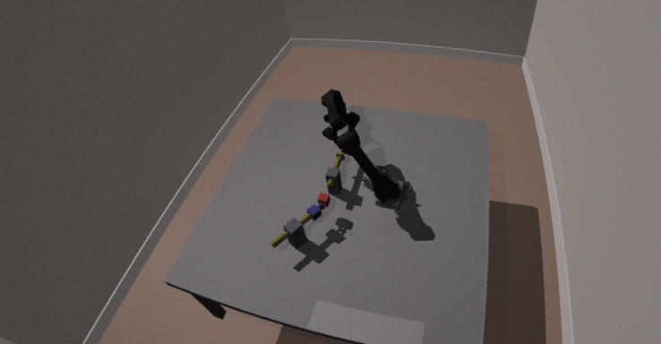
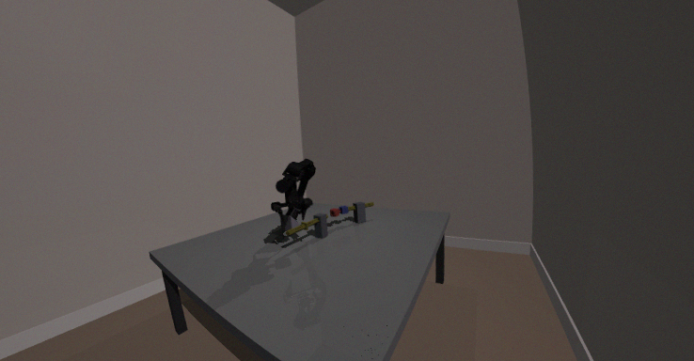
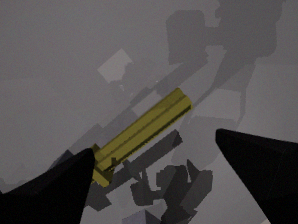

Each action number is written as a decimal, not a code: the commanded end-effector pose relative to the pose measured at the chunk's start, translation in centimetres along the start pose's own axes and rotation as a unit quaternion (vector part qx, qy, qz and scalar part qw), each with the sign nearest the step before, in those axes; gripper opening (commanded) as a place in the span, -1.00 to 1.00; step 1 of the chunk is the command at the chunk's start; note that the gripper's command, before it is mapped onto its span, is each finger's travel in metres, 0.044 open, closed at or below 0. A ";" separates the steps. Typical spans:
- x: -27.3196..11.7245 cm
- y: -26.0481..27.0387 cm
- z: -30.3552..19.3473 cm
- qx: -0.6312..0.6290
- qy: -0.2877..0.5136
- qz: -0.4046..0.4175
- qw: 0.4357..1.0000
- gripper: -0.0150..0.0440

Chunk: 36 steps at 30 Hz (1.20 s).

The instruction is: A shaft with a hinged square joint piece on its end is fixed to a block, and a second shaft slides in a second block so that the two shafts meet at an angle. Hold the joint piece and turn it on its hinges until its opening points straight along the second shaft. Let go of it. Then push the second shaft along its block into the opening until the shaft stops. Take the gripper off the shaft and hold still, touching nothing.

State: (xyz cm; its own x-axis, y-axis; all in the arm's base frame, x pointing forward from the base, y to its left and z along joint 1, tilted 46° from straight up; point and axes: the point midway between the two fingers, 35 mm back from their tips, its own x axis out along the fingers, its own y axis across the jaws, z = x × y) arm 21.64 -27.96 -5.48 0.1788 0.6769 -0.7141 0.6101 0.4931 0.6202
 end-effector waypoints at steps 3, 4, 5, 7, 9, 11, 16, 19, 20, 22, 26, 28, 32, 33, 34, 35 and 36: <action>1.3 0.0 -0.1 0.106 0.009 -0.001 0.994 1.00; 1.5 0.0 -0.1 0.123 0.009 -0.002 0.992 1.00; 1.6 0.0 -0.1 0.140 0.010 -0.002 0.990 1.00; 1.9 0.0 0.0 0.174 0.010 -0.003 0.985 1.00; 2.2 0.0 0.0 0.207 0.011 -0.004 0.978 1.00; 2.5 0.1 0.0 0.240 0.012 -0.005 0.971 1.00; 3.3 0.1 0.0 0.322 0.013 -0.008 0.947 1.00; 3.7 0.1 0.0 0.370 0.014 -0.010 0.929 1.00; 3.8 0.1 0.0 0.386 0.014 -0.011 0.922 1.00; 4.1 0.1 -0.1 0.417 0.014 -0.013 0.909 1.00; 4.7 0.1 -0.1 0.476 0.015 -0.015 0.879 1.00; 4.8 0.1 -0.1 0.485 0.015 -0.016 0.874 1.00; 4.8 0.1 -0.1 0.485 0.015 -0.016 0.874 1.00; 4.8 0.1 -0.1 0.485 0.015 -0.016 0.874 1.00; 4.8 0.1 -0.1 0.485 0.015 -0.016 0.874 1.00; 4.9 0.1 -0.1 0.485 0.015 -0.016 0.874 1.00; 5.0 0.1 -0.1 0.485 0.015 -0.016 0.874 1.00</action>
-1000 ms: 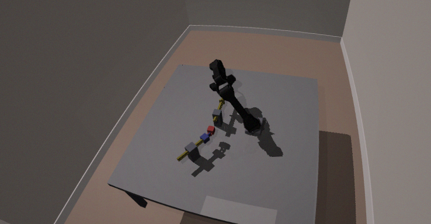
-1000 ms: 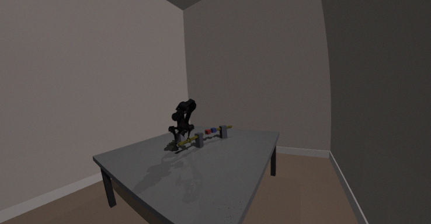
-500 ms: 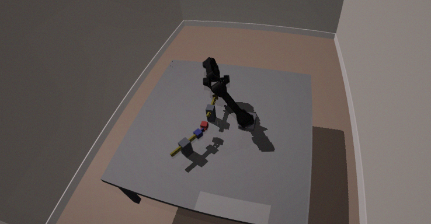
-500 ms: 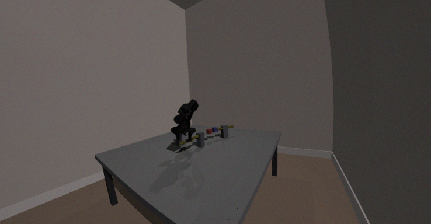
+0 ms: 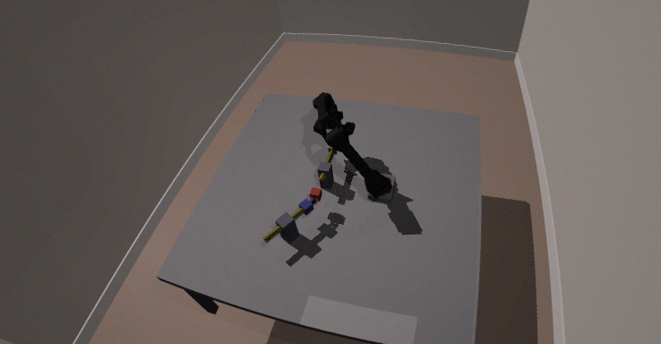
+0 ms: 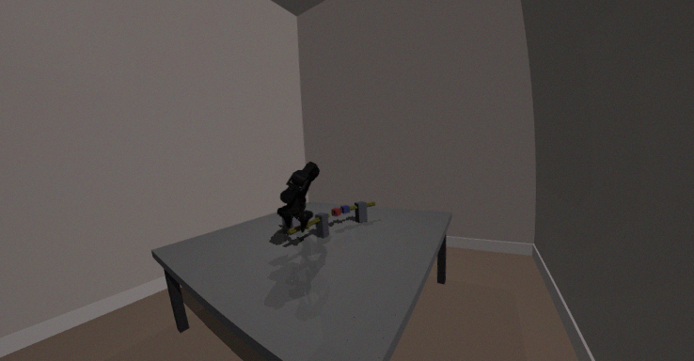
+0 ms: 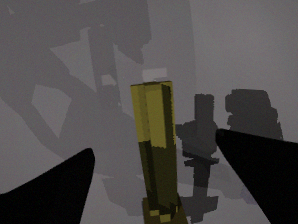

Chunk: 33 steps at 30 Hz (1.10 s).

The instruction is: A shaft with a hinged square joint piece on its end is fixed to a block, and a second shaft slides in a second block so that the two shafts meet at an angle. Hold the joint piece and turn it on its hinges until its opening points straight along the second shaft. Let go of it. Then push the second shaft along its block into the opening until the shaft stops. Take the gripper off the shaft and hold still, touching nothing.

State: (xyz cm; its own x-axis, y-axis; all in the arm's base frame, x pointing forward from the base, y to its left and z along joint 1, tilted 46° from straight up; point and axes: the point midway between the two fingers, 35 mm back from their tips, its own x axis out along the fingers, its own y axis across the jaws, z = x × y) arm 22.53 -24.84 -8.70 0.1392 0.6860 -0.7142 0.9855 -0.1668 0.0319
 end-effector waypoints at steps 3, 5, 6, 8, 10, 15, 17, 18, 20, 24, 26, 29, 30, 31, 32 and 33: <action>1.0 0.0 -0.1 0.006 0.004 -0.001 1.000 1.00; 1.3 0.0 -0.1 0.006 0.004 -0.001 1.000 1.00; 1.4 0.0 -0.1 0.006 0.004 -0.001 1.000 1.00; 1.8 0.0 -0.1 0.006 0.004 0.000 1.000 1.00; 2.1 0.0 -0.1 0.006 0.004 0.000 1.000 1.00; 2.9 0.0 -0.1 0.006 0.005 0.000 1.000 1.00; 3.2 0.0 -0.1 0.006 0.005 0.000 1.000 1.00; 3.2 0.0 -0.2 0.006 0.005 0.000 1.000 1.00; 3.3 0.0 -0.2 0.006 0.005 0.000 1.000 0.91; 3.3 0.0 -0.2 0.006 0.005 0.000 1.000 0.56; 3.3 0.0 -0.2 0.006 0.005 0.000 1.000 0.38; 3.3 0.0 -0.2 0.006 0.005 0.000 1.000 0.11; 3.3 0.0 -0.2 0.006 0.005 0.000 1.000 0.02; 3.3 0.0 -0.2 0.006 0.005 0.000 1.000 -0.07; 3.3 0.0 -0.2 0.006 0.005 0.000 1.000 -0.15; 3.3 0.0 -0.2 0.006 0.005 0.000 1.000 -0.15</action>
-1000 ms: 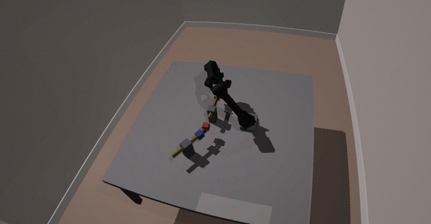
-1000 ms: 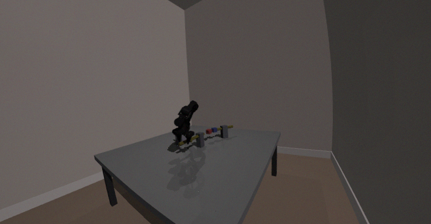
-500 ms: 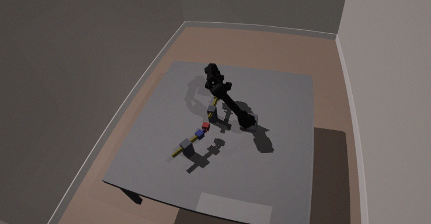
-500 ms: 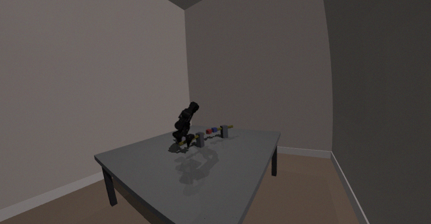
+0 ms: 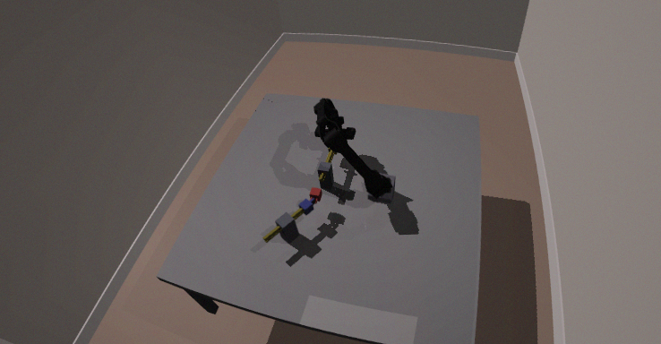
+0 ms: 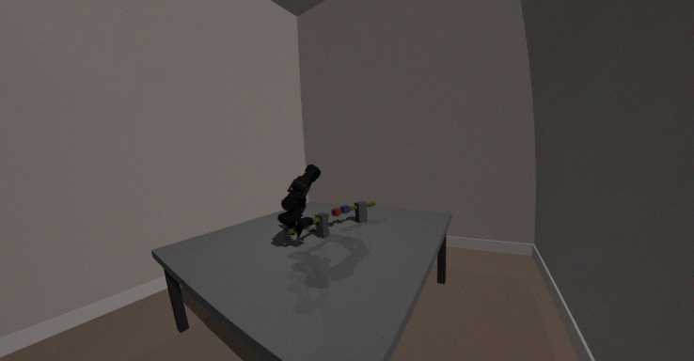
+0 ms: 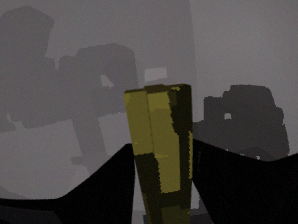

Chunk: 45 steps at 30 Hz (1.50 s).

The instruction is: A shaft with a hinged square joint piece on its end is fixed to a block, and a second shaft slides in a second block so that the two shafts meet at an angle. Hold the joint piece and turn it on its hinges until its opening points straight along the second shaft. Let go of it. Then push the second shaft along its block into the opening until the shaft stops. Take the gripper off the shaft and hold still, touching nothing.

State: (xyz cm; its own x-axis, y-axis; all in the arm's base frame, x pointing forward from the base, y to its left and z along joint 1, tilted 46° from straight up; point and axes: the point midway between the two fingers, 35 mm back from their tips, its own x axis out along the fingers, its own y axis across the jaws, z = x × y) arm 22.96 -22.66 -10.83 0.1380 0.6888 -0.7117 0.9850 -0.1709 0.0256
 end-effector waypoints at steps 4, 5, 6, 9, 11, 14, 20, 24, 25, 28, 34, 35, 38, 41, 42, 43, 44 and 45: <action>0.2 0.0 -0.1 0.002 0.003 0.000 1.000 -0.15; 0.2 0.0 -0.1 0.002 0.003 0.000 1.000 -0.15; 0.2 0.0 -0.1 0.002 0.003 0.000 1.000 -0.15; 0.2 0.0 -0.1 0.002 0.003 0.000 1.000 -0.15; 0.2 0.0 -0.1 0.002 0.003 0.000 1.000 -0.15; 0.2 0.0 -0.1 0.002 0.003 0.000 1.000 -0.26; 0.2 0.0 0.0 0.002 0.003 0.003 1.000 -0.26; 0.1 0.0 0.0 0.002 0.003 0.023 1.000 -0.26; 0.1 0.0 0.1 0.002 0.003 0.026 1.000 -0.26; 0.1 0.0 0.2 0.001 0.001 0.012 1.000 -0.33; 0.1 0.0 0.2 0.001 0.001 0.012 1.000 -0.49; 0.1 0.0 0.2 0.001 0.001 0.012 1.000 -0.49; 0.1 0.0 0.0 0.002 0.001 0.014 1.000 -0.49; 0.1 0.0 -0.3 0.002 0.001 0.017 1.000 -0.49; 0.1 0.0 -0.5 0.002 0.002 0.019 1.000 -0.49; 0.1 0.0 -0.6 0.002 0.002 0.020 1.000 -0.49; 0.2 0.0 -0.8 0.002 0.002 0.021 1.000 -0.49; 0.2 0.0 -0.9 0.002 0.002 0.022 1.000 -0.49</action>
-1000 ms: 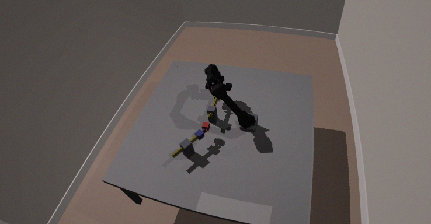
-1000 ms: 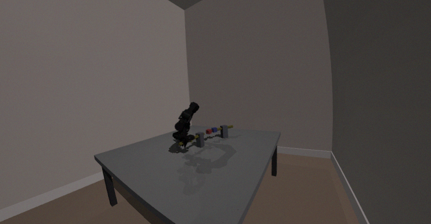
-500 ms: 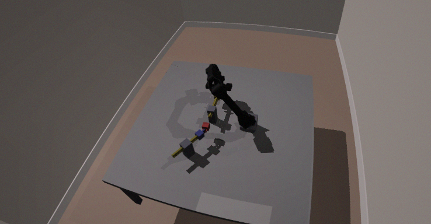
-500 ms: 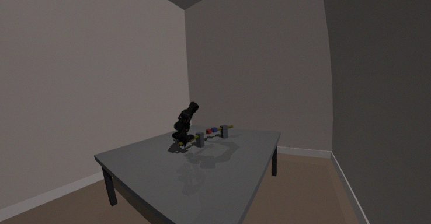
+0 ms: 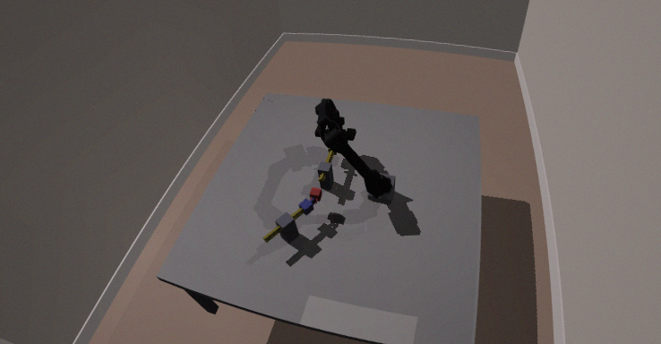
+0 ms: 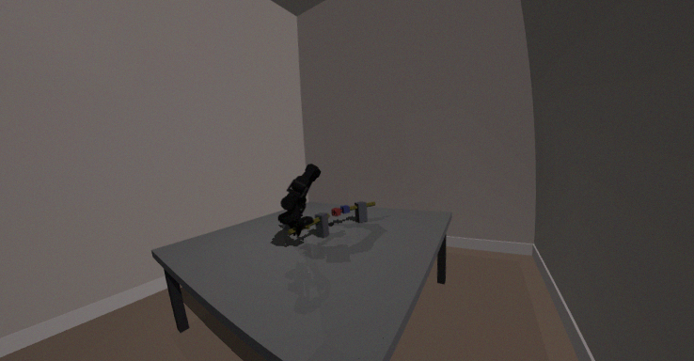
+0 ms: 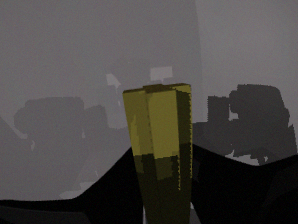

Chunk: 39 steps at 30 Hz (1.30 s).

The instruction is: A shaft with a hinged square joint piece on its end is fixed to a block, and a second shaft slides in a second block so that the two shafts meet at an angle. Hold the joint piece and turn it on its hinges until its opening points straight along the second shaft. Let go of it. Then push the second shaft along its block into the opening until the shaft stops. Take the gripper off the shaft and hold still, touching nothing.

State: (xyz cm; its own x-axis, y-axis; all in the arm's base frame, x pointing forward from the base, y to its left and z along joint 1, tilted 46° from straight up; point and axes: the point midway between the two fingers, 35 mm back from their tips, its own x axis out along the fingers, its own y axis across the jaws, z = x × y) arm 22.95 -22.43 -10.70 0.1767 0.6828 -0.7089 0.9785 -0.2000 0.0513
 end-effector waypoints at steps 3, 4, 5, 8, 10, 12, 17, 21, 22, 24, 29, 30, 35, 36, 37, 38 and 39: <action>0.1 0.0 -1.2 0.001 0.002 0.005 1.000 -0.49; 0.1 0.0 -1.3 0.001 0.002 0.005 1.000 -0.49; 0.1 0.0 -1.4 0.001 0.002 0.006 1.000 -0.49; 0.2 0.0 -1.9 0.001 0.002 0.007 1.000 -0.49; 0.2 0.0 -2.2 0.001 0.003 0.007 1.000 -0.49; 0.2 0.0 -2.5 0.001 0.003 0.007 1.000 -0.49; 0.2 0.0 -3.2 0.001 0.003 0.007 1.000 -0.49; 0.2 0.0 -3.7 0.001 0.003 0.007 1.000 -0.49; 0.2 0.0 -3.9 0.001 0.003 0.007 1.000 -0.49; 0.2 0.0 -4.2 0.001 0.003 0.007 1.000 -0.49; 0.2 0.0 -4.9 0.002 0.004 0.007 1.000 -0.49; 0.2 0.0 -5.0 0.002 0.004 0.007 1.000 -0.49; 0.2 0.0 -5.7 0.002 0.004 0.007 1.000 -0.49; 0.2 0.0 -5.9 0.002 0.004 0.007 1.000 -0.49; 0.2 0.0 -6.0 0.002 0.004 0.007 1.000 -0.49; 0.2 0.0 -6.1 0.002 0.004 0.007 1.000 -0.49; 0.2 0.0 -6.3 0.002 0.004 0.007 1.000 -0.49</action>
State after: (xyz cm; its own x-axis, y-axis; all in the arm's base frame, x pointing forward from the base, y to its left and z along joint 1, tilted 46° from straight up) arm 23.56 -18.51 -6.88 0.1919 0.6825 -0.7052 0.9754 -0.2120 0.0603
